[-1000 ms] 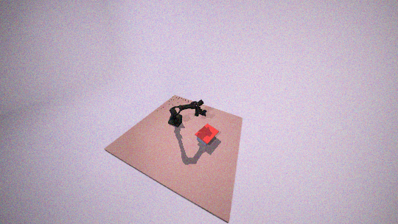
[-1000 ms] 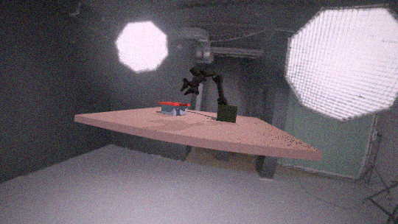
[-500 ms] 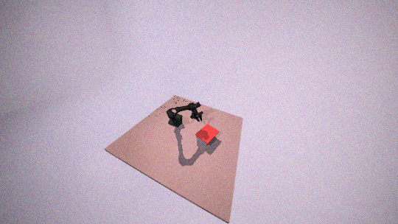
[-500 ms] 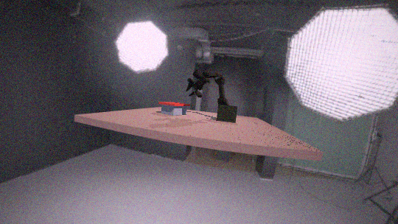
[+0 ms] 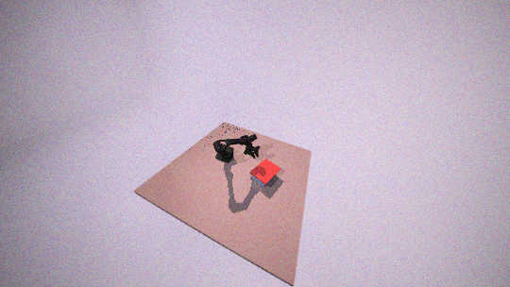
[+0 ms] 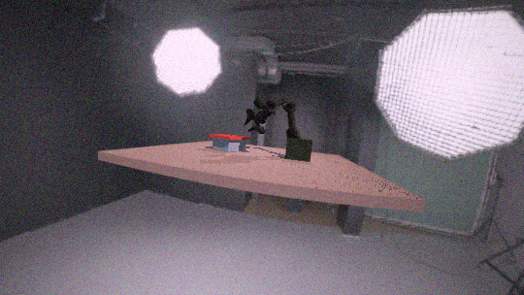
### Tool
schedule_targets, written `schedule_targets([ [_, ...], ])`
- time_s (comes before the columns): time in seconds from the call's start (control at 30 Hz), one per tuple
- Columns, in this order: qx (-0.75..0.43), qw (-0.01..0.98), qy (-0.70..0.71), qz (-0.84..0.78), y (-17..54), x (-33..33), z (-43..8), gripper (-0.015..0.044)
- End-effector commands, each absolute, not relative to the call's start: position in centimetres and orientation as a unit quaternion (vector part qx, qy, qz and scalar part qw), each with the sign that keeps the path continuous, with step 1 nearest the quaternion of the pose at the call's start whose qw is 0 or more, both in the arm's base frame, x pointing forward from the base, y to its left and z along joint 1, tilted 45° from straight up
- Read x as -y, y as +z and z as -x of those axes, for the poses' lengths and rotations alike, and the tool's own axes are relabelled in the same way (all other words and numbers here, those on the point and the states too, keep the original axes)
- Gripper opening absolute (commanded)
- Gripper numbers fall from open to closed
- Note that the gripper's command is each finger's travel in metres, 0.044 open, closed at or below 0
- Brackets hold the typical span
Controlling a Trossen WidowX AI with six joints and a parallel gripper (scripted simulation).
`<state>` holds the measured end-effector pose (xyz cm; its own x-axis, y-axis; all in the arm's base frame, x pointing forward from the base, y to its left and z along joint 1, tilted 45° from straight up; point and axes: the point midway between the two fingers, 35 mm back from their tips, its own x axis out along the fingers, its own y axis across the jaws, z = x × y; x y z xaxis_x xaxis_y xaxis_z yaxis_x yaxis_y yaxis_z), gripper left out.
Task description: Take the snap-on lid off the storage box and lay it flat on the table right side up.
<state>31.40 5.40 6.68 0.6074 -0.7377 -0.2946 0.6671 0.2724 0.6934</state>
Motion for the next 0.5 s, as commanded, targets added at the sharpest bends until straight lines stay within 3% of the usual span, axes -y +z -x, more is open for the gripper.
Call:
schedule_targets([
  [0.0,0.044,0.798,-0.441,-0.408,5.11,-3.33,-30.71,0.0235],
  [0.47,0.04,0.796,-0.445,-0.409,4.48,-2.63,-31.48,0.0235],
])
